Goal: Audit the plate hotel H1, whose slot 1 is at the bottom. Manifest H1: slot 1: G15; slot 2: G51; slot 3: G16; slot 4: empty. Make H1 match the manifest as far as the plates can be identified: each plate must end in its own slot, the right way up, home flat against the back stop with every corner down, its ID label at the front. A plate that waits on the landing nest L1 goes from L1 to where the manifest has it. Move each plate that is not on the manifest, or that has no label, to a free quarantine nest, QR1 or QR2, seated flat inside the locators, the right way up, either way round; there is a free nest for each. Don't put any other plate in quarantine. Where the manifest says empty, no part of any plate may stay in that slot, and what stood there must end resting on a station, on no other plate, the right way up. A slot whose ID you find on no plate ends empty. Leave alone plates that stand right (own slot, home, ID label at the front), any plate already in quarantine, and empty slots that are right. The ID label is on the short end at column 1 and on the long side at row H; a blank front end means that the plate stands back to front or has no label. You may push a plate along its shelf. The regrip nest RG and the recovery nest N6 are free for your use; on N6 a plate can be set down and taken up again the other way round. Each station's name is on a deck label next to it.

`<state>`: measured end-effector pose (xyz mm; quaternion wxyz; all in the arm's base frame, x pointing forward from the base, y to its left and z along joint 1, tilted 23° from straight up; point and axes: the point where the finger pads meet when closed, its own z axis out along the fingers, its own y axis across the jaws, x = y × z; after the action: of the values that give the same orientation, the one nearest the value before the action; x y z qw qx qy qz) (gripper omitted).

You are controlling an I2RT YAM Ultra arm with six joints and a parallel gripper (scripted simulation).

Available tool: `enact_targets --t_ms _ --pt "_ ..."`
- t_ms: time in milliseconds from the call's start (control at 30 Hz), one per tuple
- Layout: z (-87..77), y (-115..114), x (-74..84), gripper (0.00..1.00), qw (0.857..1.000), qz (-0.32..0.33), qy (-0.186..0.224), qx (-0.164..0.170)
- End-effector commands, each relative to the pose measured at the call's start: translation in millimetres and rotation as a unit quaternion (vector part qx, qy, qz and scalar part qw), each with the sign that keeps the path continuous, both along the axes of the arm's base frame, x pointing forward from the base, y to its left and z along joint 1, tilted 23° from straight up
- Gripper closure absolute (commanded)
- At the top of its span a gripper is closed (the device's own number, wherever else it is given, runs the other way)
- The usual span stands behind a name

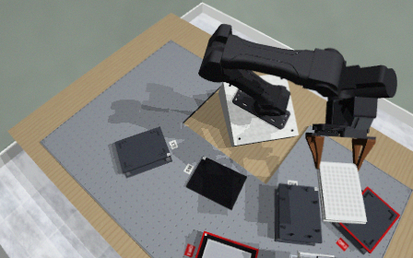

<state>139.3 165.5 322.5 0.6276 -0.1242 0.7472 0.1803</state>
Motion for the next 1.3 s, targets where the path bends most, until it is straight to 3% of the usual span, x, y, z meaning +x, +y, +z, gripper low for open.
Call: enact_targets --t_ms 0,233,1267 --pt "1.6 -10.5 3.1 0.14 1.0 -0.02 -0.004 0.006" --pt "-3.8 -12.6 -4.0 0.14 1.0 -0.02 -0.004 0.005" --pt "-12.4 -10.4 -1.2 0.14 1.0 -0.02 -0.004 0.005"
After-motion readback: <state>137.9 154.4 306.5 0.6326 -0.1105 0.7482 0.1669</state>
